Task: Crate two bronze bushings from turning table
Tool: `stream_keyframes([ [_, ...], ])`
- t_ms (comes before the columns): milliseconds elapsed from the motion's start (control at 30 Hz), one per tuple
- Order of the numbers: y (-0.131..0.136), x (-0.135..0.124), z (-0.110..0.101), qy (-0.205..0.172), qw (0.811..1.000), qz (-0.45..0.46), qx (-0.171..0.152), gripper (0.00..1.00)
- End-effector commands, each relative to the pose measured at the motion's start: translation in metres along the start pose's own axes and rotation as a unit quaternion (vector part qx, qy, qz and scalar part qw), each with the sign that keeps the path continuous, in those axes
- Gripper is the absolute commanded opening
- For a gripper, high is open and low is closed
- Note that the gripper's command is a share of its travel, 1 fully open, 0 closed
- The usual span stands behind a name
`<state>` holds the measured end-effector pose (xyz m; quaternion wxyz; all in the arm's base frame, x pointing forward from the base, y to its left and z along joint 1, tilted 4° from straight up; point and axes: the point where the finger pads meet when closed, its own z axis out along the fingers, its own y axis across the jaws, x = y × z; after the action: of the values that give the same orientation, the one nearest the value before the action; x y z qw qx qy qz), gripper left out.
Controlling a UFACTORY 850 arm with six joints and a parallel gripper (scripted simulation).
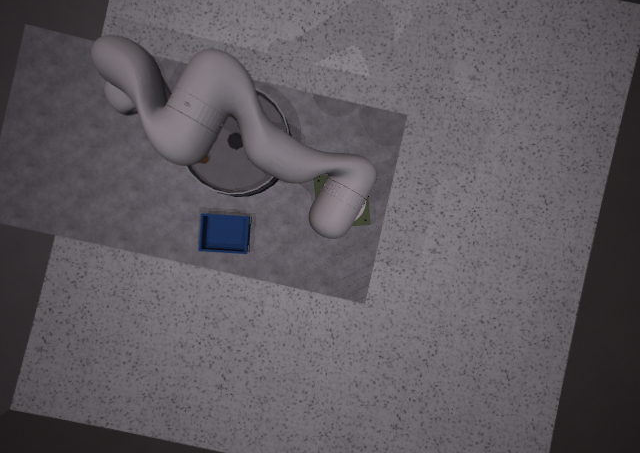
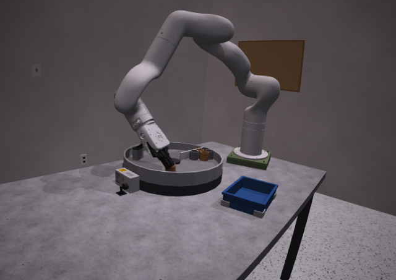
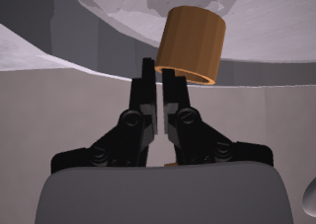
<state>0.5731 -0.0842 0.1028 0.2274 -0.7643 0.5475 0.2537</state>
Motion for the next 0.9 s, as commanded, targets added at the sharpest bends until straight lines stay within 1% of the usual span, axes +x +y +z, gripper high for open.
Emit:
stream_keyframes([
  [0, -0.006, 0.012, -0.010, 0.000, 1.000, 0.000, 0.000, 0.00],
  [100, -0.006, 0.012, -0.011, 0.000, 1.000, 0.000, 0.000, 0.00],
  [133, -0.006, 0.012, -0.011, 0.000, 1.000, 0.000, 0.000, 0.10],
  [600, -0.006, 0.011, -0.011, 0.000, 1.000, 0.000, 0.000, 0.10],
  [667, -0.006, 0.007, -0.016, 0.000, 1.000, 0.000, 0.000, 0.10],
  [800, -0.006, -0.010, -0.036, 0.000, 1.000, 0.000, 0.000, 0.10],
  [867, -0.006, -0.010, -0.036, 0.000, 1.000, 0.000, 0.000, 0.10],
])
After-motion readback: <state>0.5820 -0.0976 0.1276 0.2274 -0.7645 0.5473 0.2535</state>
